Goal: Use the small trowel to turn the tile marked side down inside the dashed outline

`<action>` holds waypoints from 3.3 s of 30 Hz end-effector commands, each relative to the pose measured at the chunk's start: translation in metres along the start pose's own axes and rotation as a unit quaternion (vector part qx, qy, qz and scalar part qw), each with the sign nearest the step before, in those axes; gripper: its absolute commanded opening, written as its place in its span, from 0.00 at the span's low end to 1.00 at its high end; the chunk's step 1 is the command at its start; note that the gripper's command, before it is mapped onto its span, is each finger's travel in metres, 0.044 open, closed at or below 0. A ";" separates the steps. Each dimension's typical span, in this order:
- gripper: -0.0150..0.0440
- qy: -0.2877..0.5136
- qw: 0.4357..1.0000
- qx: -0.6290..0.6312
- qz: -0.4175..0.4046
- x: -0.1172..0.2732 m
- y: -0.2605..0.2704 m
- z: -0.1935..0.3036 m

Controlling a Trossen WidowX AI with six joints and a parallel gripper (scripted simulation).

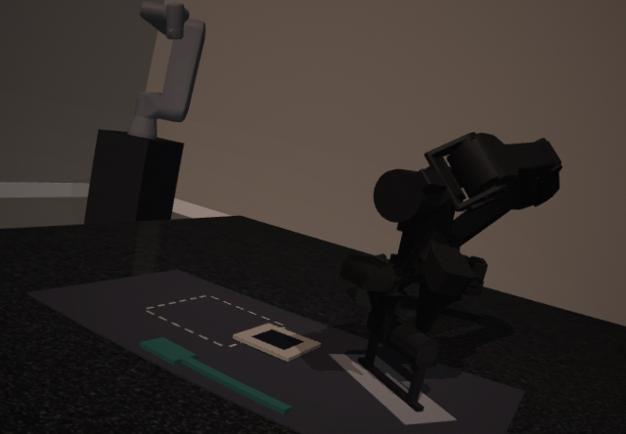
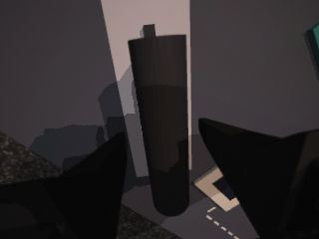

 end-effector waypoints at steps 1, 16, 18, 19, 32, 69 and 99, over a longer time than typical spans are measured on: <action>0.71 0.000 1.000 0.004 0.000 0.000 0.000 0.000; 0.71 0.001 1.000 0.014 0.000 0.044 0.000 0.001; 0.71 0.001 1.000 0.014 0.000 0.044 0.000 0.001; 0.71 0.001 1.000 0.014 0.000 0.044 0.000 0.001; 0.71 0.001 1.000 -0.003 0.000 0.024 -0.001 0.000; 0.47 0.000 1.000 -0.024 0.000 0.000 -0.001 0.000; 0.61 0.000 0.994 0.111 0.000 0.000 -0.001 0.000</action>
Point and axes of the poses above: the point midway between the two fingers, 35 mm back from their tips, its own x axis back along the fingers, its own y axis across the jaws, z = x × y, the point moved 2 cm from there along x, back along the fingers, and after that the axes turned 12 degrees about x, right-handed, at the moved point
